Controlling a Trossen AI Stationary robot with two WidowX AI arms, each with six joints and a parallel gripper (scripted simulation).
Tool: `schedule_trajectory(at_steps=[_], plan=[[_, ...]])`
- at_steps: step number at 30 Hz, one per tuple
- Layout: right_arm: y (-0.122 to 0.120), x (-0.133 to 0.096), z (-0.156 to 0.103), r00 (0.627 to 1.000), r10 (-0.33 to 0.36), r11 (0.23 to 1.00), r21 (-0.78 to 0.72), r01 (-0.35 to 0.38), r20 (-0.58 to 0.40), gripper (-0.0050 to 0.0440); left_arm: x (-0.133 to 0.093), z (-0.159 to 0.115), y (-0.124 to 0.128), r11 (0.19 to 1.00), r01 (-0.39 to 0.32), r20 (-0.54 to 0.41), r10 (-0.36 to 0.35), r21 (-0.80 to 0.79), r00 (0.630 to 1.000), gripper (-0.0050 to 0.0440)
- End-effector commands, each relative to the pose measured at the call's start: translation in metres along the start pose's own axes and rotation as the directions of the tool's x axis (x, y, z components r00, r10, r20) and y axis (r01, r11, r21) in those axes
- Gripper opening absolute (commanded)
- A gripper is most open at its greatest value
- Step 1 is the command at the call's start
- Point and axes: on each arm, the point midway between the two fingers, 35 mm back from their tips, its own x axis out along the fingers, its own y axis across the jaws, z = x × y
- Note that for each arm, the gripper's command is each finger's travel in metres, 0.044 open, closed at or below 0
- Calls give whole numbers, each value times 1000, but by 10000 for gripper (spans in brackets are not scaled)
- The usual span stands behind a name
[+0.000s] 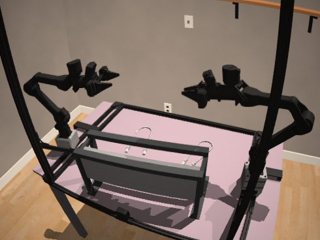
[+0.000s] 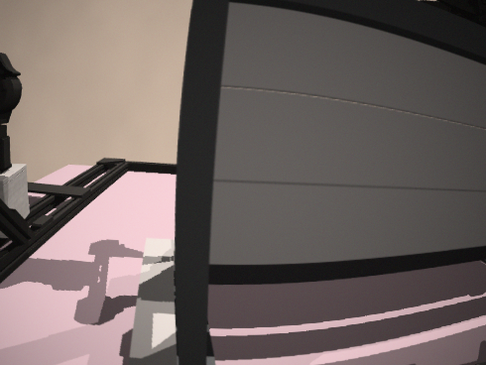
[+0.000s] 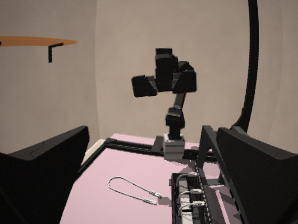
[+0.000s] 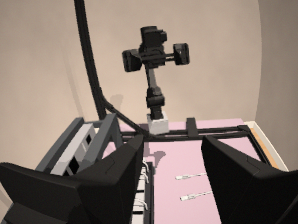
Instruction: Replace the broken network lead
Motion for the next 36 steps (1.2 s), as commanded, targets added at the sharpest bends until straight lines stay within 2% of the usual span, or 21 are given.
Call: schedule_trajectory(at_steps=[1,8,9,25,26,36], plan=[[0,-1,0,1000,-8,1000,6,8,-2,176,0,0,0,1000,0,0,0,0,1000,440],[0,-1,0,1000,-8,1000,6,8,-2,176,0,0,0,1000,0,0,0,0,1000,440],[6,-2,-28,982,-95,981,153,120,-161,176,0,0,0,1000,0,0,0,0,1000,440],[6,-2,-28,982,-95,981,153,120,-161,176,0,0,0,1000,0,0,0,0,1000,440],[12,-3,-57,932,-154,928,276,250,-327,176,0,0,0,1000,0,0,0,0,1000,440],[12,-3,-57,932,-154,928,276,250,-327,176,0,0,0,1000,0,0,0,0,1000,440]])
